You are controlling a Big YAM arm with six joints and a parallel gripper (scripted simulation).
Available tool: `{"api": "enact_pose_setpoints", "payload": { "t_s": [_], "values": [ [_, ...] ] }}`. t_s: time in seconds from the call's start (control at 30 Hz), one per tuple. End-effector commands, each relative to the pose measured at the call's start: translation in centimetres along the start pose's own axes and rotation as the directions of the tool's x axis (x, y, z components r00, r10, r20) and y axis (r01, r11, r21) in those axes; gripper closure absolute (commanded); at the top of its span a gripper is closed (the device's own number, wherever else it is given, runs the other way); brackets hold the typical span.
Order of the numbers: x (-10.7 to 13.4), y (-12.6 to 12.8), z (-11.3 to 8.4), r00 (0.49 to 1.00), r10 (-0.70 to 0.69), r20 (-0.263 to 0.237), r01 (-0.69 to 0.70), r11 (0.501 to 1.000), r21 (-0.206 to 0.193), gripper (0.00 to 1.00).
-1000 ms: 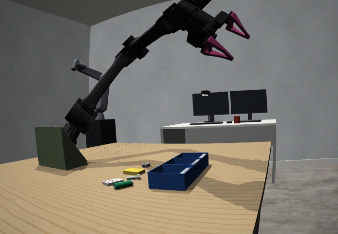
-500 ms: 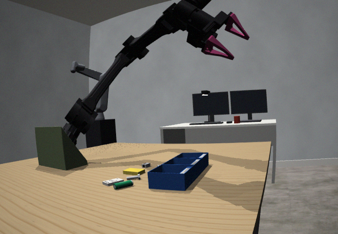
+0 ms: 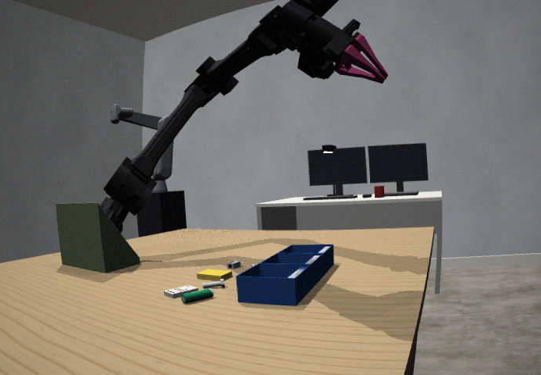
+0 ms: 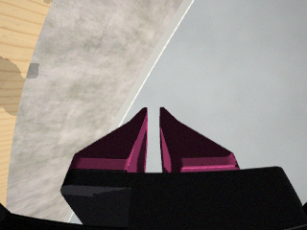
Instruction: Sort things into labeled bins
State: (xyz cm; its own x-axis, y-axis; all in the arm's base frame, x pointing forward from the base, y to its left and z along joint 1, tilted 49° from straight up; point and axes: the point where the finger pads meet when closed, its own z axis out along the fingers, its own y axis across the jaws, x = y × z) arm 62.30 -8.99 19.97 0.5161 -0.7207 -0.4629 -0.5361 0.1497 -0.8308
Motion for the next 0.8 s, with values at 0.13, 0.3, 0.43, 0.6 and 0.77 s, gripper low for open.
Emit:
{"api": "enact_pose_setpoints", "payload": {
  "t_s": [0.13,0.3,0.43,0.6,0.77],
  "values": [
    [0.0,-0.5,-0.1,1.0,-0.009,-0.001,0.009,1.0,0.005,0.91],
    [0.0,-0.5,-0.1,1.0,-0.009,-0.001,0.009,1.0,0.005,0.91],
    [0.0,-0.5,-0.1,1.0,-0.009,-0.001,0.009,1.0,0.005,0.91],
    [-0.7,-0.2,0.8,1.0,-0.012,0.003,0.012,1.0,0.01,0.91],
    [-1.5,3.4,3.8,1.0,0.001,0.005,-0.001,1.0,0.004,0.91]
  ]
}}
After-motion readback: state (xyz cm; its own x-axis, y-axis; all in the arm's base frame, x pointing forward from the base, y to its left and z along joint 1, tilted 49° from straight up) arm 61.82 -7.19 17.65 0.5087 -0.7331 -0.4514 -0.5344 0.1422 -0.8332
